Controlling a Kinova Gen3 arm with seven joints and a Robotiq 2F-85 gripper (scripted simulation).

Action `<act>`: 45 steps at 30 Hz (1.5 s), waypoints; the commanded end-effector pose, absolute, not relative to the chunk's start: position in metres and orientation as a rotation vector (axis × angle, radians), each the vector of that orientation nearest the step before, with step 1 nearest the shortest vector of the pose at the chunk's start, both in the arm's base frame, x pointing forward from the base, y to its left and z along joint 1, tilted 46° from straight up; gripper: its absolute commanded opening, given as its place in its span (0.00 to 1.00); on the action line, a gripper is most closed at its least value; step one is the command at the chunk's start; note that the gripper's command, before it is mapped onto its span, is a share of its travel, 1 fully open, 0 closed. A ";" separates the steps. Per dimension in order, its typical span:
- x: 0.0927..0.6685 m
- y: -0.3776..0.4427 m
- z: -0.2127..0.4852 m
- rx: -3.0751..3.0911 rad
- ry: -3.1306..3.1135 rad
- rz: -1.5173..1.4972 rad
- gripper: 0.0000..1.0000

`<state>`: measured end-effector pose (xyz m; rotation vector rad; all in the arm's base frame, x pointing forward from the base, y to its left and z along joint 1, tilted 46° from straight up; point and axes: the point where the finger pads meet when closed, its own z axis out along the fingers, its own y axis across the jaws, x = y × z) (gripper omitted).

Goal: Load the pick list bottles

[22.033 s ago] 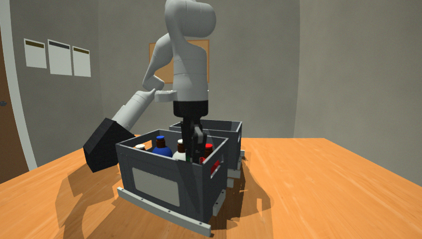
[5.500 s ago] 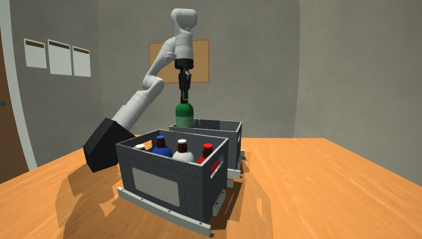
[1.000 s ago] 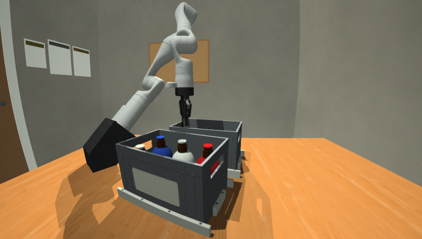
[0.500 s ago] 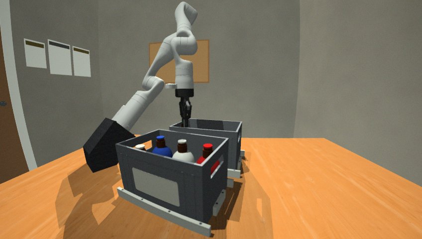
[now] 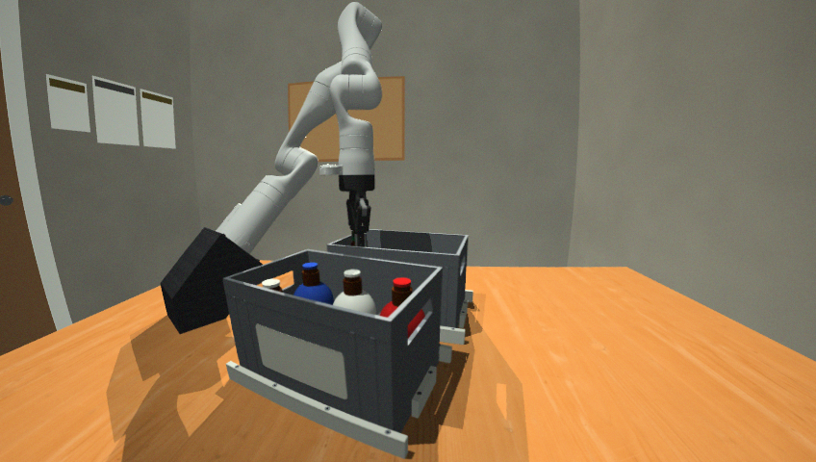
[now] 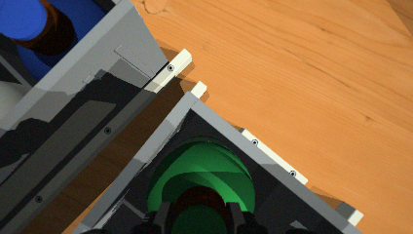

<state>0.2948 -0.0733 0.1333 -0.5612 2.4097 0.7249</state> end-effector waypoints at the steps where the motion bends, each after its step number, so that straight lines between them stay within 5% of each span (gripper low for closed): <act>1: 0.297 -0.072 0.132 -0.566 2.405 0.723 0.10; 45: 0.302 -0.063 0.121 -0.562 2.408 0.725 0.10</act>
